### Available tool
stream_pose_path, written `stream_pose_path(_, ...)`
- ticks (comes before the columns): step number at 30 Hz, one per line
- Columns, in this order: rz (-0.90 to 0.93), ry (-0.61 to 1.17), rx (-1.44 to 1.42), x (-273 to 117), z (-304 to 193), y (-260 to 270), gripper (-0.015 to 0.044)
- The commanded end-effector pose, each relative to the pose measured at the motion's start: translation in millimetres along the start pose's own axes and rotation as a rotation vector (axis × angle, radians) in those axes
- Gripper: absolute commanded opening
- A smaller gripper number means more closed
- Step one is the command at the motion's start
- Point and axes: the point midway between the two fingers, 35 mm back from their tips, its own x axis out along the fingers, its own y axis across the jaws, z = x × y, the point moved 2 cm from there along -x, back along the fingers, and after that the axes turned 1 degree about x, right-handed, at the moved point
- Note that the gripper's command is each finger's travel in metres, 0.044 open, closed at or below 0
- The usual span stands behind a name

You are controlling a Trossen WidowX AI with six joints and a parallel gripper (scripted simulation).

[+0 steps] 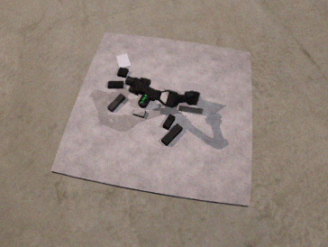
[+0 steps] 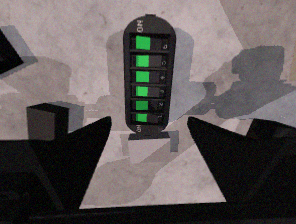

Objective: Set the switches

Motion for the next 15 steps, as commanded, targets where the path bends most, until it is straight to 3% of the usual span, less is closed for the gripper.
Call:
stream_pose_path(1, -0.048, -0.039, 0.002, -7.5, -19.9, 3.7, 0.044)
stream_pose_path(15, -0.048, -0.039, 0.002, 4.6, -21.6, 4.5, 0.044)
